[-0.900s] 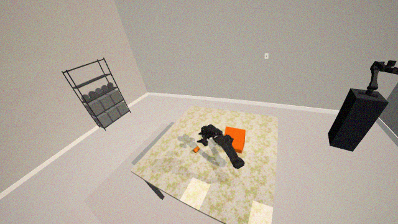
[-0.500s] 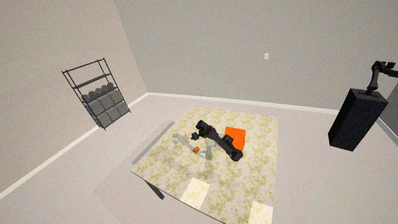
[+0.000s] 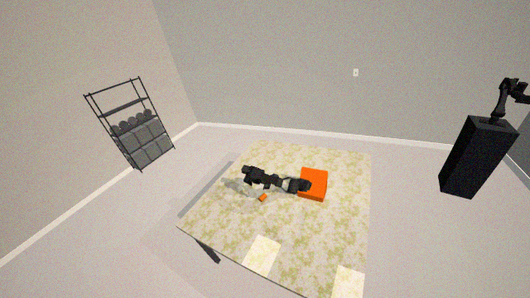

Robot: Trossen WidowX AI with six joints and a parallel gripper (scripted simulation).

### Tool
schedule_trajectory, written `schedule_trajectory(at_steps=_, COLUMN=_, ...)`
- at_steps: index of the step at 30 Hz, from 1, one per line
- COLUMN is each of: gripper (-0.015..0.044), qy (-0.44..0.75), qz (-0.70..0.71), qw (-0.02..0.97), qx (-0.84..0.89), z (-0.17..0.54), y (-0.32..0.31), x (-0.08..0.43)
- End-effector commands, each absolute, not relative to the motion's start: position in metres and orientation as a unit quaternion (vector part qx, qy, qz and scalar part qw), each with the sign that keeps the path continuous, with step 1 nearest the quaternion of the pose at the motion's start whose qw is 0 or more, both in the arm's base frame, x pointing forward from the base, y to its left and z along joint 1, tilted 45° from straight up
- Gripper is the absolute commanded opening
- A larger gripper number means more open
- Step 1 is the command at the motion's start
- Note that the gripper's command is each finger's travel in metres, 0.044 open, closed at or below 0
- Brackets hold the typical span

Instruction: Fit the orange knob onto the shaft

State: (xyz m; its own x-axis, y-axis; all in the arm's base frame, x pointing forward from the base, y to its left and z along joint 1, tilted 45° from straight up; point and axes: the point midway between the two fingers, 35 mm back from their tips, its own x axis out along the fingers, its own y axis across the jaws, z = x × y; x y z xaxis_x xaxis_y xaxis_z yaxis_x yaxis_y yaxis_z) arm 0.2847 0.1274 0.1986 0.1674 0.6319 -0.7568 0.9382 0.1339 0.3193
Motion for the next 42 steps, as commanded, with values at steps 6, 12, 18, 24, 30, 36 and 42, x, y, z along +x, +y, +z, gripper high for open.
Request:
schedule_trajectory(at_steps=6, gripper=0.0440, qy=0.630, qz=-0.427, qw=0.336, qx=0.556, z=0.143, y=0.178, x=0.283)
schedule_trajectory(at_steps=12, gripper=0.0440, qy=0.630, qz=-0.427, qw=0.336, qx=0.556, z=0.143, y=0.178, x=0.283)
schedule_trajectory(at_steps=18, gripper=0.0440, qy=0.630, qz=-0.426, qw=0.335, qx=0.556, z=0.124, y=0.193, x=0.282)
schedule_trajectory(at_steps=24, gripper=0.0440, qy=0.630, qz=-0.426, qw=0.335, qx=0.556, z=0.122, y=0.195, x=0.282)
schedule_trajectory(at_steps=30, gripper=0.0440, qy=0.630, qz=-0.426, qw=0.335, qx=0.556, z=0.116, y=0.201, x=0.281)
schedule_trajectory(at_steps=36, gripper=0.0440, qy=0.630, qz=-0.426, qw=0.335, qx=0.556, z=0.109, y=0.208, x=0.280)
schedule_trajectory(at_steps=42, gripper=0.0440, qy=0.630, qz=-0.426, qw=0.335, qx=0.556, z=0.102, y=0.215, x=0.278)
